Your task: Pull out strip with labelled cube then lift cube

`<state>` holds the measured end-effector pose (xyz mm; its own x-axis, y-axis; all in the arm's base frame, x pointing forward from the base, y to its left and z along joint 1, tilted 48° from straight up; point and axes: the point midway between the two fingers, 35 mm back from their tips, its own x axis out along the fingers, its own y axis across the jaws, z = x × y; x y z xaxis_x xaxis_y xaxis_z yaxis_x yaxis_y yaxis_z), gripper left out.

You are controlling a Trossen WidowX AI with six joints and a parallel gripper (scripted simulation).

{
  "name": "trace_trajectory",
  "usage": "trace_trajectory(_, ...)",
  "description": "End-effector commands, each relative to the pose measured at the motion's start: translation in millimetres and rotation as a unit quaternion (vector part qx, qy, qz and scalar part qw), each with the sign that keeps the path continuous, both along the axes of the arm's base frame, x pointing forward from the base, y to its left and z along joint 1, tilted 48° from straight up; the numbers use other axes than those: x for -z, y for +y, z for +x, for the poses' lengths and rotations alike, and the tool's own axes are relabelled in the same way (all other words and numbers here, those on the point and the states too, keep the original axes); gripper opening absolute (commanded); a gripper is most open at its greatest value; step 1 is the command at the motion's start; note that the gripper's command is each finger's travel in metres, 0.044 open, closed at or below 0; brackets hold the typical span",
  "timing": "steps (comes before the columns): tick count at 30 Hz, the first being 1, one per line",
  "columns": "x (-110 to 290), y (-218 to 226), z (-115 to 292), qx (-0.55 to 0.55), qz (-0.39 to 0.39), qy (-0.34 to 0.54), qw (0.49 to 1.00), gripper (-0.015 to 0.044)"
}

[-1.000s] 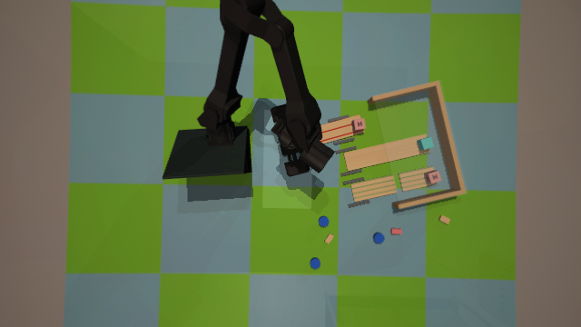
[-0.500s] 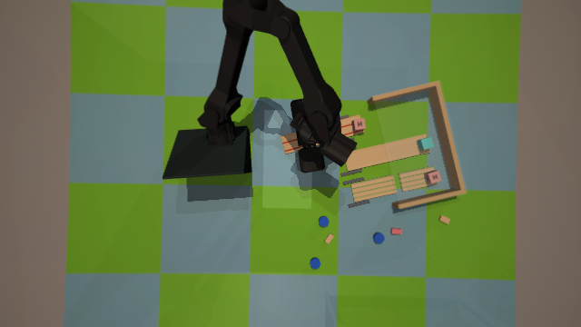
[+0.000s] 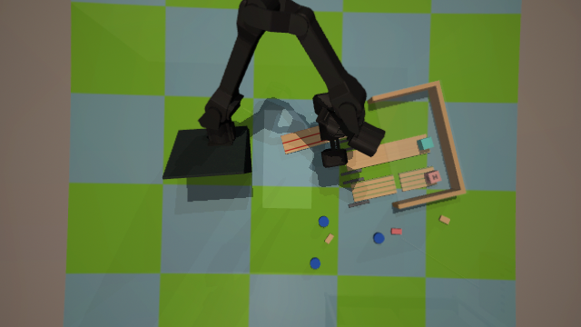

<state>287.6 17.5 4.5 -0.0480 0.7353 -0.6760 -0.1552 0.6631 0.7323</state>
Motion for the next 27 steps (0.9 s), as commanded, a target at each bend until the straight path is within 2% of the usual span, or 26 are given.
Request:
trace_trajectory(1,-4,2,14,0.002,0.002,-0.001,1.0,0.044)
trace_trajectory(24,-28,14,100,0.002,0.002,-0.003,1.0,0.044)
trace_trajectory(27,-26,15,100,0.002,0.002,-0.003,1.0,0.0361)
